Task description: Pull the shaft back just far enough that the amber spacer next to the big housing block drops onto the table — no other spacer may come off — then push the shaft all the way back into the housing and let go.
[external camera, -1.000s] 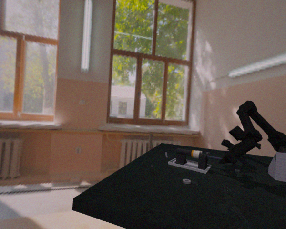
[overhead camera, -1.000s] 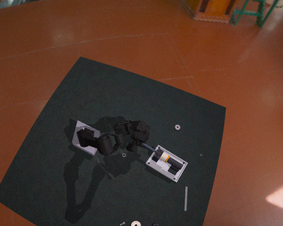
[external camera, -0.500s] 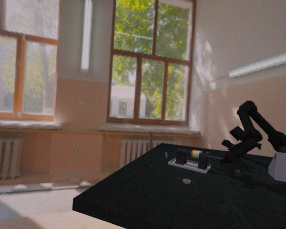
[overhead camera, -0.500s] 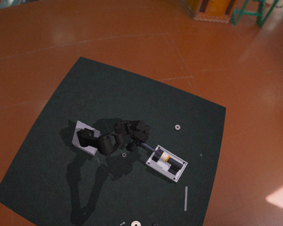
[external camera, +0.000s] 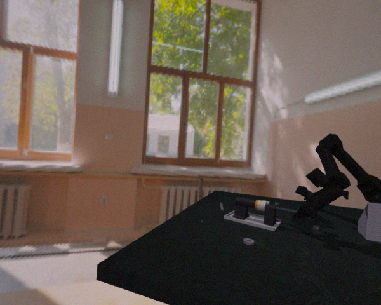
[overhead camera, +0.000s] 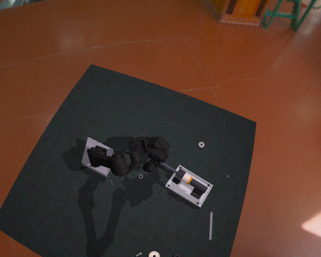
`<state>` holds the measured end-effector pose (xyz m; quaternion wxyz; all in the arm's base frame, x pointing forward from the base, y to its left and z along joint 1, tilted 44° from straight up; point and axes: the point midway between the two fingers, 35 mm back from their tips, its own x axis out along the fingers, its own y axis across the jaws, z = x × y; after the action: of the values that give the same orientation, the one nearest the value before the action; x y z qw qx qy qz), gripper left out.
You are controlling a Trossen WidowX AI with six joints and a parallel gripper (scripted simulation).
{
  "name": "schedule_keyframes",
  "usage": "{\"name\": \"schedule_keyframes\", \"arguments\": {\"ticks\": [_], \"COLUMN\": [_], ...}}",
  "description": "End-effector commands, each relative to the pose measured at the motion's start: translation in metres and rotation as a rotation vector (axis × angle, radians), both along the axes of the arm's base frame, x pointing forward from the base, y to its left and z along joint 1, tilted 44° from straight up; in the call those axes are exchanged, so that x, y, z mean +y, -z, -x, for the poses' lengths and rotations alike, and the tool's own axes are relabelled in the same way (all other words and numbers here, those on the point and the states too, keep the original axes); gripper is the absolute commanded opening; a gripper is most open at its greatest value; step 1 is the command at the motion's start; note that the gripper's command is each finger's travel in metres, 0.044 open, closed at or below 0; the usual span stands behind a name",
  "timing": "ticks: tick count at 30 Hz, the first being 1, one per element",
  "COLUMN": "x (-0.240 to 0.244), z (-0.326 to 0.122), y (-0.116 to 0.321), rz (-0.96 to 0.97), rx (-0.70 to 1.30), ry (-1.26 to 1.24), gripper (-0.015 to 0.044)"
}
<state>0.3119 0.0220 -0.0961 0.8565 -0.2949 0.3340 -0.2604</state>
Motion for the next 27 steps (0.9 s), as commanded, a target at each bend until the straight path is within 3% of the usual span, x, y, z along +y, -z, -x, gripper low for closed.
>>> {"name": "schedule_keyframes", "arguments": {"ticks": [1, 27], "x": [0.0005, 0.0012], "z": [0.0009, 0.0038], "y": [-0.0002, 0.0003], "rz": [-0.002, -0.002], "rx": [-0.004, -0.004], "ry": [0.002, 0.002], "gripper": [0.0000, 0.0000]}}
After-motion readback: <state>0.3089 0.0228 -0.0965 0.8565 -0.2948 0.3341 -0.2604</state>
